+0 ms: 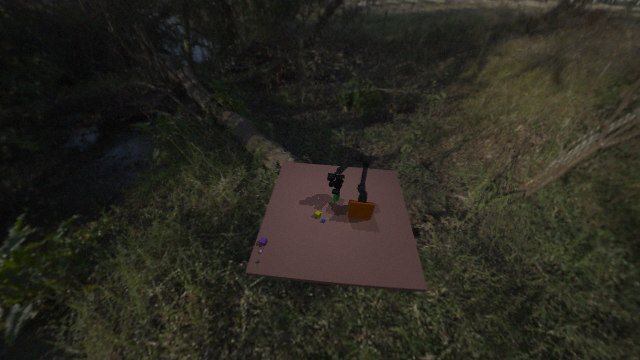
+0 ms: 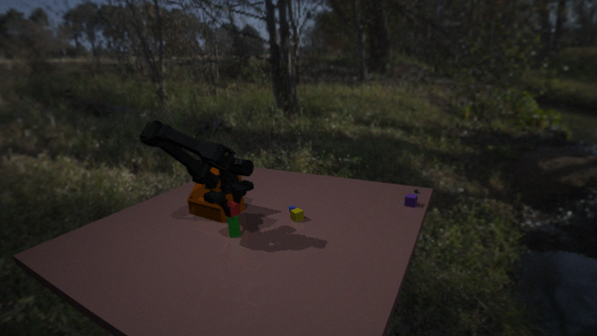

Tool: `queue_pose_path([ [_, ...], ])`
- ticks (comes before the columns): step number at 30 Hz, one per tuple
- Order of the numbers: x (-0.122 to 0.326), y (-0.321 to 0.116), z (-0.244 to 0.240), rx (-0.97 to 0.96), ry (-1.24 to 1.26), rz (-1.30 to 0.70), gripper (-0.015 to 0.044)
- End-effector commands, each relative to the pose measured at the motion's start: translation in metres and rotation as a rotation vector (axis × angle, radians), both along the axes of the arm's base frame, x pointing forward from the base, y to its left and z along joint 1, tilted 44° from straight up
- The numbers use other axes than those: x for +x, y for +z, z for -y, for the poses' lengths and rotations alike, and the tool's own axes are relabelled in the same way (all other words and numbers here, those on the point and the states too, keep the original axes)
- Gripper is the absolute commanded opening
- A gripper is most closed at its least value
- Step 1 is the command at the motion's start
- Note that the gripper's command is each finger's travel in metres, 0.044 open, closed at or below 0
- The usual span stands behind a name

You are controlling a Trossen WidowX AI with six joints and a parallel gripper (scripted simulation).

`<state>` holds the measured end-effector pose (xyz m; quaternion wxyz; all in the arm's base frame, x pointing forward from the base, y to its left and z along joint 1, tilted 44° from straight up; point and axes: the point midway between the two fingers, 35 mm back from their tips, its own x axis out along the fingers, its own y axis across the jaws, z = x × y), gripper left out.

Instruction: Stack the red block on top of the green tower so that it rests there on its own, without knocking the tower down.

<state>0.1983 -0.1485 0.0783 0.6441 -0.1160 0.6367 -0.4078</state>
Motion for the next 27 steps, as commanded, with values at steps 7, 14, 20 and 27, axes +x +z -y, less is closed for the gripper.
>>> queue_pose_path([
  [7, -0.0006, -0.0005, 0.0010, -0.005, 0.002, -0.005, 0.0000],
  [14, -0.0007, -0.0008, 0.0013, -0.005, 0.002, -0.005, 0.0000],
  [20, 0.0002, 0.0021, -0.0014, -0.004, 0.002, -0.004, 0.0000],
  [27, -0.0007, -0.0006, 0.0001, 0.000, 0.002, -0.004, 0.0184],
])
